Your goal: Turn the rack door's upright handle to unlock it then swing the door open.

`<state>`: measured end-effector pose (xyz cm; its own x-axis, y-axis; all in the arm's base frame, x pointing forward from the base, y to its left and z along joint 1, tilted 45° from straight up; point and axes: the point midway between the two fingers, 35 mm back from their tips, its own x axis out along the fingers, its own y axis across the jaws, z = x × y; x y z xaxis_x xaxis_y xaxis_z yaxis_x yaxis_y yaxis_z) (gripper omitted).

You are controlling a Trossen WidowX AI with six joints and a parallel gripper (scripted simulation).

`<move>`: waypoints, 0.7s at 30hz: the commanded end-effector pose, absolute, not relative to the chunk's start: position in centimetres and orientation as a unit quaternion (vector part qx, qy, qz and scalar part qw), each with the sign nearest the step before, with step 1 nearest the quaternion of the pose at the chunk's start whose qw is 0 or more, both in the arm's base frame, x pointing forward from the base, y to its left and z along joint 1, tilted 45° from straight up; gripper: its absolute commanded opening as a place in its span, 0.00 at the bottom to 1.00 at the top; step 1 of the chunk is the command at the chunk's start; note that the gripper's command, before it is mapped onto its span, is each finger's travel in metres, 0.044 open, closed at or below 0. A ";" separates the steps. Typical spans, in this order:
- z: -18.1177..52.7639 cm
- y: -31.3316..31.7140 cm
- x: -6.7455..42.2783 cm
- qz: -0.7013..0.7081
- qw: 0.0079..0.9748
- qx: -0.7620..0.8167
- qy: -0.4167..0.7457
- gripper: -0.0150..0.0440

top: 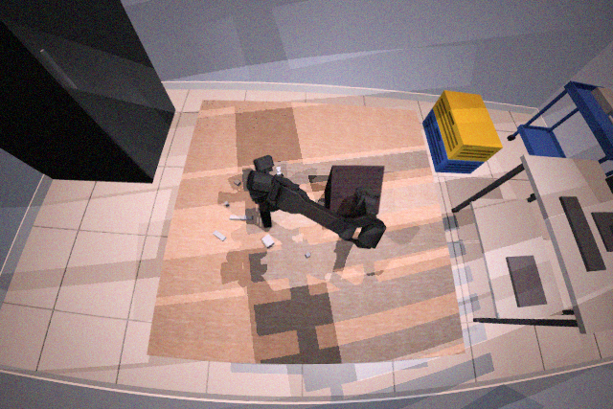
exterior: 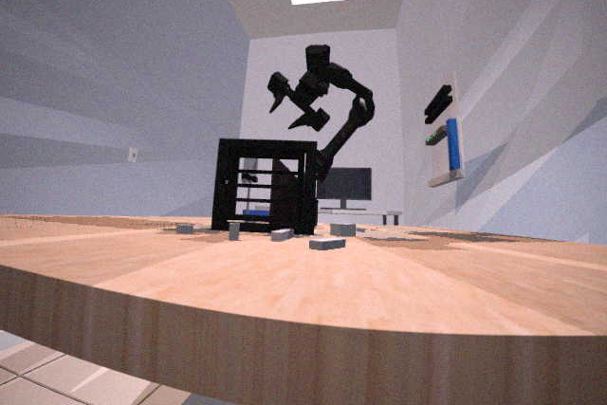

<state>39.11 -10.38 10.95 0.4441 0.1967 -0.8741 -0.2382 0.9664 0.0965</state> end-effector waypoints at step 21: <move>3.8 -13.7 36.6 0.231 0.746 0.127 0.612 0.74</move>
